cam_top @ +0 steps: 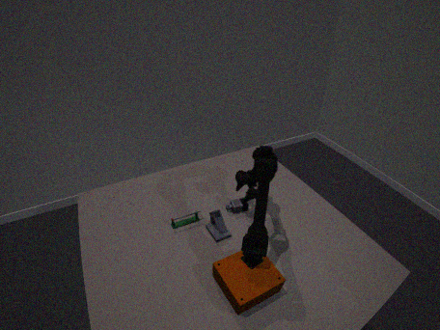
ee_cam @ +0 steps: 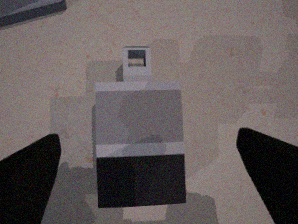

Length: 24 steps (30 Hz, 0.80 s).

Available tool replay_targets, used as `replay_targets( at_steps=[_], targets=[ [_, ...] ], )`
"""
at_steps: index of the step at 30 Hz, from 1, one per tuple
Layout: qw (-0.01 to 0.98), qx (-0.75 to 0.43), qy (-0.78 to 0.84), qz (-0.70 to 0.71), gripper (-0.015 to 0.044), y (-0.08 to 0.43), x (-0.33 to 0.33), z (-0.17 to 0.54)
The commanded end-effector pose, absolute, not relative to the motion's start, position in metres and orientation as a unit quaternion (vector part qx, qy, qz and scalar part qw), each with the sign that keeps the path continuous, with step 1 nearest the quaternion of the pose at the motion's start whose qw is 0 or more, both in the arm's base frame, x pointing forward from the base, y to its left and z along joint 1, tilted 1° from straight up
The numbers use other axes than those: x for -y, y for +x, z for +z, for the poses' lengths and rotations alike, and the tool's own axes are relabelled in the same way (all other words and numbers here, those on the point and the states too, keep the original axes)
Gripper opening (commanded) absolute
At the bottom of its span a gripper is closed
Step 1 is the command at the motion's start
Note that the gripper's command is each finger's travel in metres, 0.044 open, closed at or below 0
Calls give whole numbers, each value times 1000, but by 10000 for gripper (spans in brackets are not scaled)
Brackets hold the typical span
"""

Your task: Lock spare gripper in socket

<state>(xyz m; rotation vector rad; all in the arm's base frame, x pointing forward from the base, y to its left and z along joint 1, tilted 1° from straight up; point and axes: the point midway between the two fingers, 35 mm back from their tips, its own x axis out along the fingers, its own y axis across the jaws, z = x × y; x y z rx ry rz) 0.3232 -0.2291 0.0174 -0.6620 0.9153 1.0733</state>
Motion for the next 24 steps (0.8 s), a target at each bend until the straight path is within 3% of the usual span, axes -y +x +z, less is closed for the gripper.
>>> replay_targets(
  at_steps=[1, 24],
  targets=[
    [711, -412, -293, 488, 440, 320, 227, 1],
    [711, -412, -293, 488, 440, 321, 229, -34]
  ],
)
